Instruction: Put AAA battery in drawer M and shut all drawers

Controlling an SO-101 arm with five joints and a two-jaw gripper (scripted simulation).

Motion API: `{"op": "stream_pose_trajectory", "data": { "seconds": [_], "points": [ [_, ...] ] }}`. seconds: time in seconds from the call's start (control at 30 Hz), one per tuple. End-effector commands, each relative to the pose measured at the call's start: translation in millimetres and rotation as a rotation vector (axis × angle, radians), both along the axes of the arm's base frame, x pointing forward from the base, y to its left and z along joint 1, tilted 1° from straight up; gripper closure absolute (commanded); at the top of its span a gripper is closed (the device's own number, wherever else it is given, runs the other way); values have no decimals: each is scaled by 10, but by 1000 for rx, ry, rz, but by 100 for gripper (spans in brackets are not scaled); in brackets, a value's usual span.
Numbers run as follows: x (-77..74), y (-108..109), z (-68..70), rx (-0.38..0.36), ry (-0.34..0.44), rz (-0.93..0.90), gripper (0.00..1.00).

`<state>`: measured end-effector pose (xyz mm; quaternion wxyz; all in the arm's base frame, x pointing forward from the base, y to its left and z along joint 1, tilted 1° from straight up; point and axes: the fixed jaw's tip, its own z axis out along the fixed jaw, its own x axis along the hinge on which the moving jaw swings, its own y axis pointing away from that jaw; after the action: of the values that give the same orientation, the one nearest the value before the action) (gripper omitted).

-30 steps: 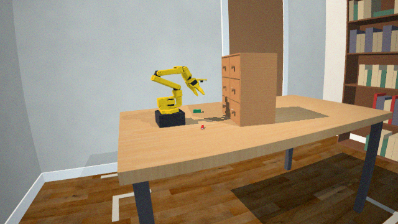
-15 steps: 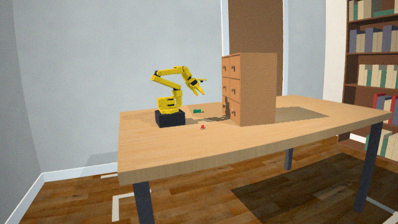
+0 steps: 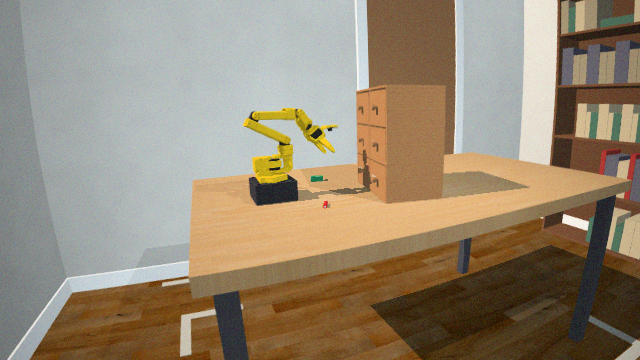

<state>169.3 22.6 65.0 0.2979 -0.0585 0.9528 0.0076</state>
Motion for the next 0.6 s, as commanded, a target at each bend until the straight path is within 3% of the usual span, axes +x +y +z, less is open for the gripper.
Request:
{"op": "stream_pose_trajectory", "data": {
  "seconds": [0.0, 0.57],
  "points": [
    [100, -58, -58, 2, -27, -36, 54],
    [371, -332, -145, 7, -181, -184, 59]
  ]
}}
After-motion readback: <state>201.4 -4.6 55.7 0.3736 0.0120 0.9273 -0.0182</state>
